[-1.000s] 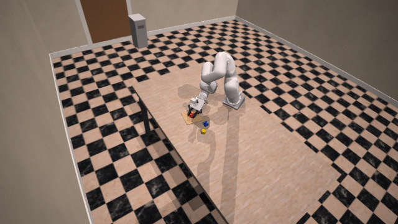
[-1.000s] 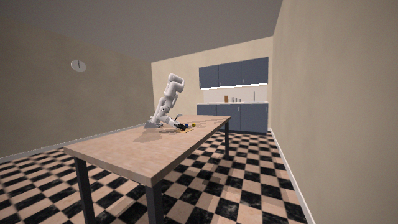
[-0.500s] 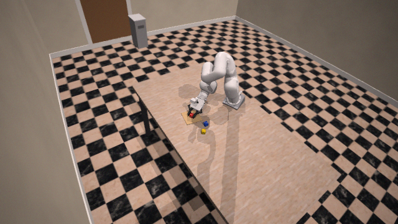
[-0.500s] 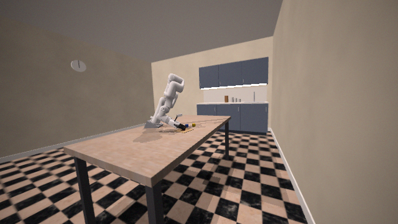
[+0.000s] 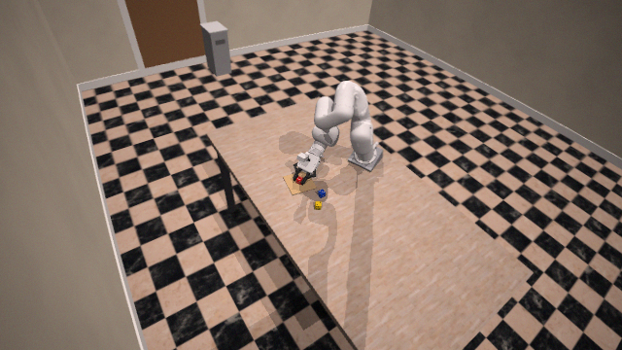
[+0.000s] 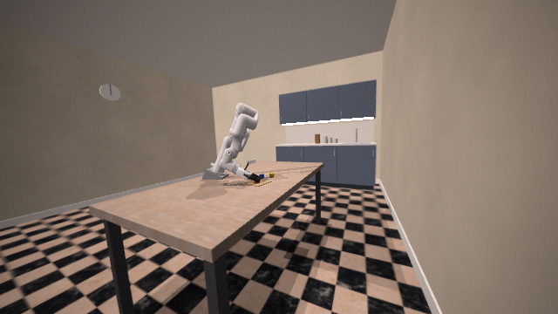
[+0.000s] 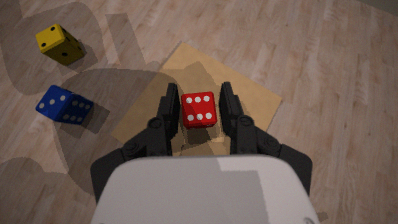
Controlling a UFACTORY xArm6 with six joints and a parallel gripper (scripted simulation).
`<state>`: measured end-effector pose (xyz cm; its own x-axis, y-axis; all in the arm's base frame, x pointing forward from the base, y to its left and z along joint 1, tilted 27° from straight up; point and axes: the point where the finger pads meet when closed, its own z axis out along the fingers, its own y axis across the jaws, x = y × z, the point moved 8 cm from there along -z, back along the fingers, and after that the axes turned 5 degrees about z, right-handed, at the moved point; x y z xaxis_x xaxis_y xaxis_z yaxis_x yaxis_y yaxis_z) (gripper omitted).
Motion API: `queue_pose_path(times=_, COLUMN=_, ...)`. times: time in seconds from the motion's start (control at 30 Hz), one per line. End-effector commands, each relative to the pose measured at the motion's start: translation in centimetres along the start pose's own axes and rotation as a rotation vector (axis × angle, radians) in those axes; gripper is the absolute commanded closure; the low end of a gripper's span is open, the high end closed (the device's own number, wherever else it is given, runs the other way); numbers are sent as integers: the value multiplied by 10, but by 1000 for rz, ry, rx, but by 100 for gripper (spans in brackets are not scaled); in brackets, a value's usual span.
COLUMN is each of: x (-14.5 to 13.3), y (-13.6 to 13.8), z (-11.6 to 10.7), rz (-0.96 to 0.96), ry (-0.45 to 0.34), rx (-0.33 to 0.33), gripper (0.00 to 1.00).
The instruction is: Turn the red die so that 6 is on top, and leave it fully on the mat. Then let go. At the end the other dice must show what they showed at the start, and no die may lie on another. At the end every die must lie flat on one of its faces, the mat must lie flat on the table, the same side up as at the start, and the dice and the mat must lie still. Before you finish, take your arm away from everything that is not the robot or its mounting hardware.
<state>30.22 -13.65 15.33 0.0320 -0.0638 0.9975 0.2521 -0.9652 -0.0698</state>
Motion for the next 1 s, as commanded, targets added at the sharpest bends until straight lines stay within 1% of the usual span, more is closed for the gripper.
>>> queue_pose_path(times=0.0, x=1, y=0, z=0, rz=-1, ry=1, rx=0, gripper=53)
queue_pose_path(times=0.4, x=1, y=0, z=0, rz=-1, ry=1, rx=0, gripper=53)
queue_pose_path(times=0.6, x=1, y=0, z=-5, rz=-1, ry=1, rx=0, gripper=53)
queue_pose_path(times=0.97, x=0, y=0, z=-43, rz=-1, ry=1, rx=0, gripper=53)
